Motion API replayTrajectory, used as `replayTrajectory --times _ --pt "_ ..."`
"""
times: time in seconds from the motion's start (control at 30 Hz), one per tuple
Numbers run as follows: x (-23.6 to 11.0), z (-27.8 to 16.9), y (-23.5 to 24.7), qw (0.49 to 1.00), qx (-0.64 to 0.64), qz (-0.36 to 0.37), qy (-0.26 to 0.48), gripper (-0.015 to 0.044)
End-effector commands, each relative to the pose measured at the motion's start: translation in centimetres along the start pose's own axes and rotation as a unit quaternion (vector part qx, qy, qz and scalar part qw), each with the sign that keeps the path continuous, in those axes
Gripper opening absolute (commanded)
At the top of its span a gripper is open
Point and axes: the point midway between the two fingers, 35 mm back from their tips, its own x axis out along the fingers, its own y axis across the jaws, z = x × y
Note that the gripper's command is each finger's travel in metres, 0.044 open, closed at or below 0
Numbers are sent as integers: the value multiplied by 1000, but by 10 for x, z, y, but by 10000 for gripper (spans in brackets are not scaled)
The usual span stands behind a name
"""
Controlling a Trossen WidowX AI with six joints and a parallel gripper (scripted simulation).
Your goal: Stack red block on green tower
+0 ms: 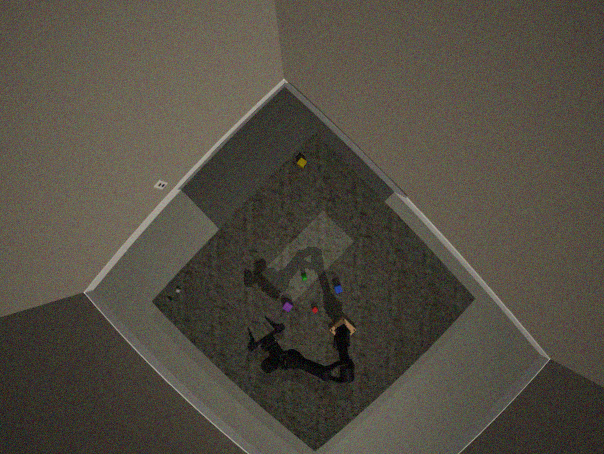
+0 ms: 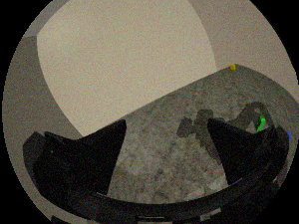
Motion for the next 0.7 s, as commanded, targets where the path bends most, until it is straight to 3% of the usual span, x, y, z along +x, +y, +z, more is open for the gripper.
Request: replayTrajectory --times 0.0,0.33,0.67 --pt "13 -1 -26 996 -70 -22 44 440" --pt "23 -11 -122 942 -231 -87 226 440" --pt "-22 -22 -211 849 -279 -112 435 440"
